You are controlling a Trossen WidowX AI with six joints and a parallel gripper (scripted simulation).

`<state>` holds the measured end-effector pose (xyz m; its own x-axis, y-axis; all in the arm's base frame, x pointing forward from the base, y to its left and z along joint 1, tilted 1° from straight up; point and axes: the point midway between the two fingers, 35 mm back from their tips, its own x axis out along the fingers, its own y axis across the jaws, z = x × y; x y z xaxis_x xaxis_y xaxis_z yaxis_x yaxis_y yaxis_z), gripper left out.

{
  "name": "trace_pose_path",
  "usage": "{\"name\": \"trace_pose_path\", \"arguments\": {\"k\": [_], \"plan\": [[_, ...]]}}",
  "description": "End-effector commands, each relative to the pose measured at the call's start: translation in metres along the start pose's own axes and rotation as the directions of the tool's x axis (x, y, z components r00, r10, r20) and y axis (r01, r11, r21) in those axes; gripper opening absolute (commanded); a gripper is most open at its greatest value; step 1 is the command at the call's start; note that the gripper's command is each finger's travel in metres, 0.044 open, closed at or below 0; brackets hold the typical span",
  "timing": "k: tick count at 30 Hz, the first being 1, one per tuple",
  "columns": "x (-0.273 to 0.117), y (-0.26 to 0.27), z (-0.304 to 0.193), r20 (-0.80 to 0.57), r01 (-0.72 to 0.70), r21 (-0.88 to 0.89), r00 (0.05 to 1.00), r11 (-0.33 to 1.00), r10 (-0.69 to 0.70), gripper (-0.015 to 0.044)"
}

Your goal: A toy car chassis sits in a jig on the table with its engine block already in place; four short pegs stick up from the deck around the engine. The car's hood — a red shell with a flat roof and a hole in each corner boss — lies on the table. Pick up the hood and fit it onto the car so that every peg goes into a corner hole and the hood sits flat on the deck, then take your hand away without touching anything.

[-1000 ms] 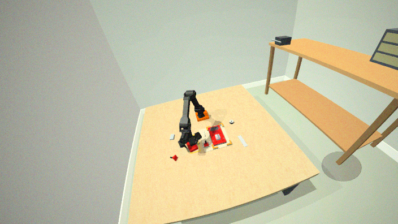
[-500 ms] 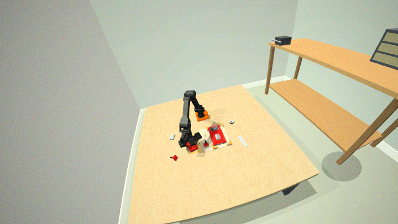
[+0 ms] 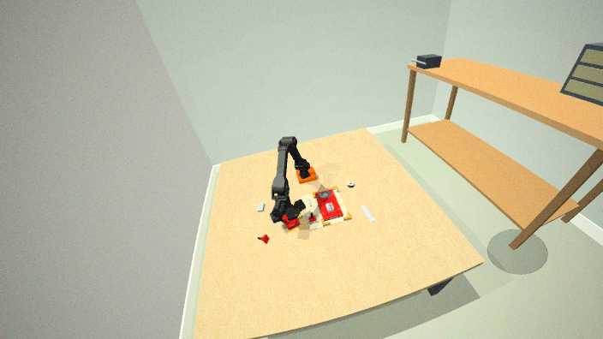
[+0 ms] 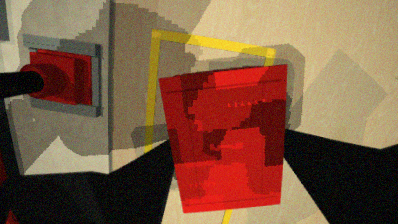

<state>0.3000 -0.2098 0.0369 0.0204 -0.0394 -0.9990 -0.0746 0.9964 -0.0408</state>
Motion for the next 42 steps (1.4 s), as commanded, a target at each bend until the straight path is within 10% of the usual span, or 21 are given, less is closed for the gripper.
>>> {"name": "trace_pose_path", "arguments": {"k": [1,42], "plan": [[-0.009,-0.001,0.001,0.006,0.005,0.0,1.0,1.0,-0.005,0.0006],[-0.09,0.019,0.014,0.005,0.001,0.024,1.0,1.0,-0.001,0.0]]}}
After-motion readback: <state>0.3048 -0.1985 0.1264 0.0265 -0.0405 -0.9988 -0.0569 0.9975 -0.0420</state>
